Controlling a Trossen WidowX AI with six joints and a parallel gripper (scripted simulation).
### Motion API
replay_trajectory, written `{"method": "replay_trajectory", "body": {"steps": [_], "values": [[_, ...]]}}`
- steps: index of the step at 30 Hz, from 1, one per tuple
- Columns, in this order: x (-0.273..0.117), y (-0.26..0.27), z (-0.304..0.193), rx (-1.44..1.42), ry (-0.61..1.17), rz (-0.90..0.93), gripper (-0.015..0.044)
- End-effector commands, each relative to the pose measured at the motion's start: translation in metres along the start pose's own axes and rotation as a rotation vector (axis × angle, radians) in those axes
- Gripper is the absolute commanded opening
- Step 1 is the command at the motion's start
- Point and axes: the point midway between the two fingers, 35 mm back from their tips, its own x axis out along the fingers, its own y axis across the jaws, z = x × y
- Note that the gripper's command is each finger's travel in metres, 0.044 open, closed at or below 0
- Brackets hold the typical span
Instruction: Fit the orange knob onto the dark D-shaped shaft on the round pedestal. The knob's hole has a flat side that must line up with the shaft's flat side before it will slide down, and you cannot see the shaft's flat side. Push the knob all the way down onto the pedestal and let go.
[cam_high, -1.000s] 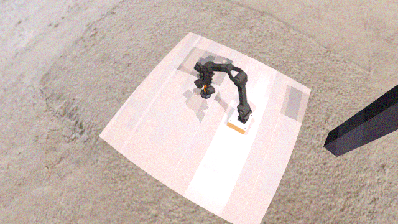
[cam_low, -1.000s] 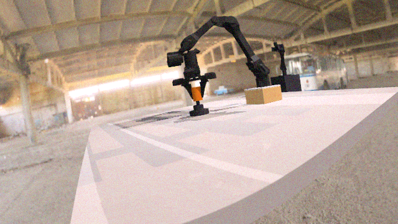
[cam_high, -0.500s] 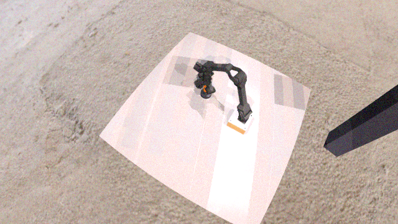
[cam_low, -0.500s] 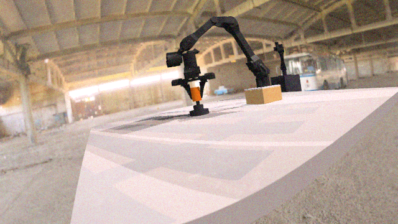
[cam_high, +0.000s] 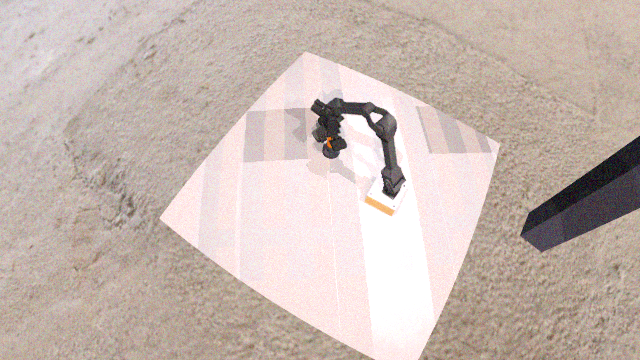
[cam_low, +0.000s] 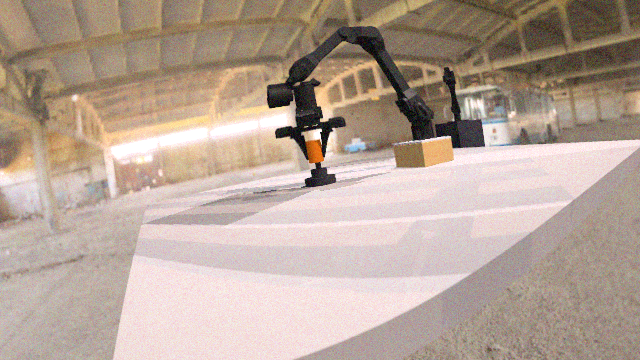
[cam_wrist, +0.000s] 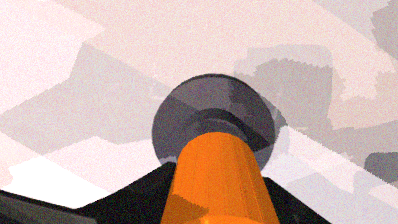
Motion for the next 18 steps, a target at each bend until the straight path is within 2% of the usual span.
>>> {"method": "replay_trajectory", "body": {"steps": [1, 5, 18], "values": [[-0.0046, -0.0022, 0.0003, -0.071, -0.001, -0.011, 0.0], [-0.0058, 0.0002, -0.0009, -0.194, -0.001, -0.011, 0.0], [0.0009, 0.0038, -0.0026, -0.194, -0.001, -0.011, 0.0]]}}
